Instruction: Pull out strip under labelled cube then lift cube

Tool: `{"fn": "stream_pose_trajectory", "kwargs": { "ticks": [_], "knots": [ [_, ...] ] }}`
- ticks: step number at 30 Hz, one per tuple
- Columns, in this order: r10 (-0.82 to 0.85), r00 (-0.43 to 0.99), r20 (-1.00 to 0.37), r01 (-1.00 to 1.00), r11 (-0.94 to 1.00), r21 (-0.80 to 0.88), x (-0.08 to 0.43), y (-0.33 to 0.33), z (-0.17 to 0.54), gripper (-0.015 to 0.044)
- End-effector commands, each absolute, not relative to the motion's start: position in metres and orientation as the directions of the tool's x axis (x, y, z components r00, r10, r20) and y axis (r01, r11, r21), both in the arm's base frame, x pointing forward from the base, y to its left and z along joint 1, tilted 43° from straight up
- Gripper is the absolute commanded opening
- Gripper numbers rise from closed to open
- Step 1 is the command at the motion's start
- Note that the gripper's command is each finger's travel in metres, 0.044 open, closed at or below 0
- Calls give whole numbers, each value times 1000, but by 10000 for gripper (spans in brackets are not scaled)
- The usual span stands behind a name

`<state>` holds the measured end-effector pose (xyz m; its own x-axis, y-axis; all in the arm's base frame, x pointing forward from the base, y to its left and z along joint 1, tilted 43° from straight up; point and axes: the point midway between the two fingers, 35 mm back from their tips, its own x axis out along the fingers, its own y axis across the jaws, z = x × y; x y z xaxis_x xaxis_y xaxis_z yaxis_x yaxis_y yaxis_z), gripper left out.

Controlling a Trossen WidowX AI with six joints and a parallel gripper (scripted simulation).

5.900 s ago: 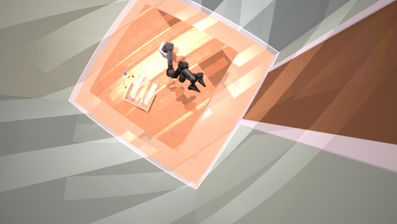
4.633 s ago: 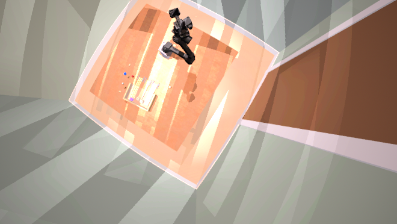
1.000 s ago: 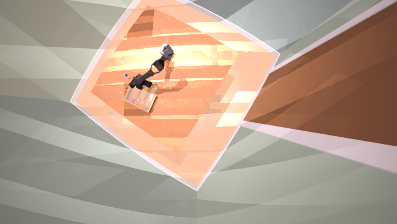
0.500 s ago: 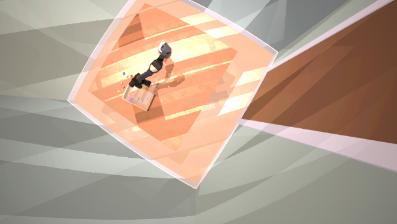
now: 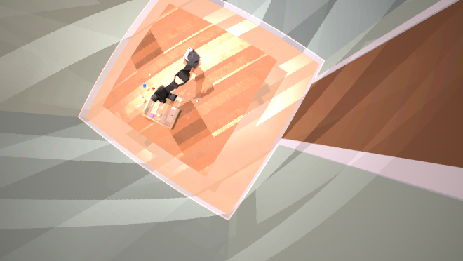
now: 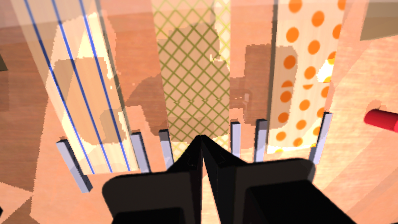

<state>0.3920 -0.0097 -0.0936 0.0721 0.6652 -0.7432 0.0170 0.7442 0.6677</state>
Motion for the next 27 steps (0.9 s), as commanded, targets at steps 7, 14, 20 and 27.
{"fn": "stream_pose_trajectory", "kwargs": {
  "ticks": [7, 14, 20, 27],
  "knots": [
    [668, 74, -740, 20, 741, 671, 392, -9, -94, 0],
    [668, 74, -740, 20, 741, 671, 392, -8, -94, 0],
    [668, 74, -740, 20, 741, 671, 392, -8, -95, 0],
    [668, 74, -740, 20, 741, 671, 392, -7, -95, 0]
  ]
}}
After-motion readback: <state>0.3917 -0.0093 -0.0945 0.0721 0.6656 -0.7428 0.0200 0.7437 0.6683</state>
